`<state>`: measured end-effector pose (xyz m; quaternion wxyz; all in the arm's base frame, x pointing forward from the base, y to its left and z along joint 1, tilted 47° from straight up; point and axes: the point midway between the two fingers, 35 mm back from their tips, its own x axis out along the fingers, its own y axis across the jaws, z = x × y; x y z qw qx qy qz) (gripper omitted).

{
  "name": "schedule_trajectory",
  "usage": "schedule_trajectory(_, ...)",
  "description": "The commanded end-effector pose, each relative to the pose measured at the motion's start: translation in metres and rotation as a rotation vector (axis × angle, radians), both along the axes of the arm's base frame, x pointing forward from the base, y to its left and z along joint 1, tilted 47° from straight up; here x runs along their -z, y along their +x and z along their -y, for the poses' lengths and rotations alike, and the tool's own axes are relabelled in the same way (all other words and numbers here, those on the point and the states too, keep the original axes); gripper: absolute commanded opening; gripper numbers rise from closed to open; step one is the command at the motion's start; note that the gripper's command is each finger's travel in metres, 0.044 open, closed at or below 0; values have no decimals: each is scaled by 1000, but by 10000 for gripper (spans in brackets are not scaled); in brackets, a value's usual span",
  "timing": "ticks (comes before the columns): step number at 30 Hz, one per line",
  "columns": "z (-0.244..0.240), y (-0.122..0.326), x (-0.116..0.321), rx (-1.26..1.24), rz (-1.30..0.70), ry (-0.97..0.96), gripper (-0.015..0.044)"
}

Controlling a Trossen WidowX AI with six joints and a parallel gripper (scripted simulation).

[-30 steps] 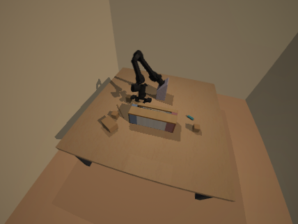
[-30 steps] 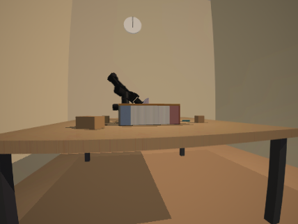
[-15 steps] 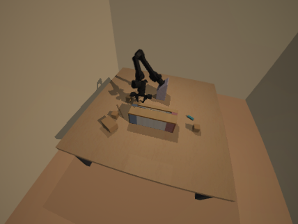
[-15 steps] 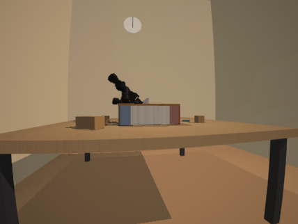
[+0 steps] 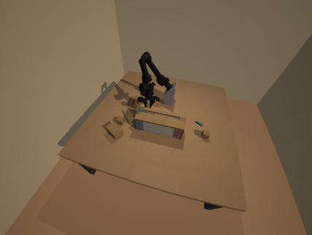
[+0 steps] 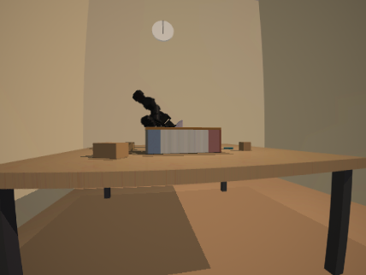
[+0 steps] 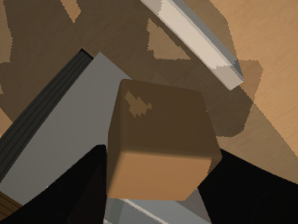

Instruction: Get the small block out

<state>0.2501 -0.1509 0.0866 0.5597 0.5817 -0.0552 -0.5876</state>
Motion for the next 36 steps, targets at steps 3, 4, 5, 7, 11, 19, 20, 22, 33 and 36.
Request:
schedule_trajectory(3, -4, -2, -2, -139, -178, -78, 0)
schedule_trajectory(4, -5, -2, -2, -163, -208, -90, 0)
schedule_trajectory(5, -6, -2, -2, -187, -238, -102, 0)
schedule_trajectory(7, -7, -3, -2, -235, -298, -127, 0)
schedule_trajectory(11, -11, -4, -3, -330, -419, -176, 0)
schedule_trajectory(19, -17, -6, -5, -521, -661, -274, 0)
schedule_trajectory(20, -17, -7, -5, -545, -691, -286, 0)
schedule_trajectory(22, -19, -7, -5, -593, -752, -310, 0)
schedule_trajectory(33, -26, -11, -8, -854, -1087, -441, 0)
schedule_trajectory(36, -28, -12, -9, -926, -1179, -476, 0)
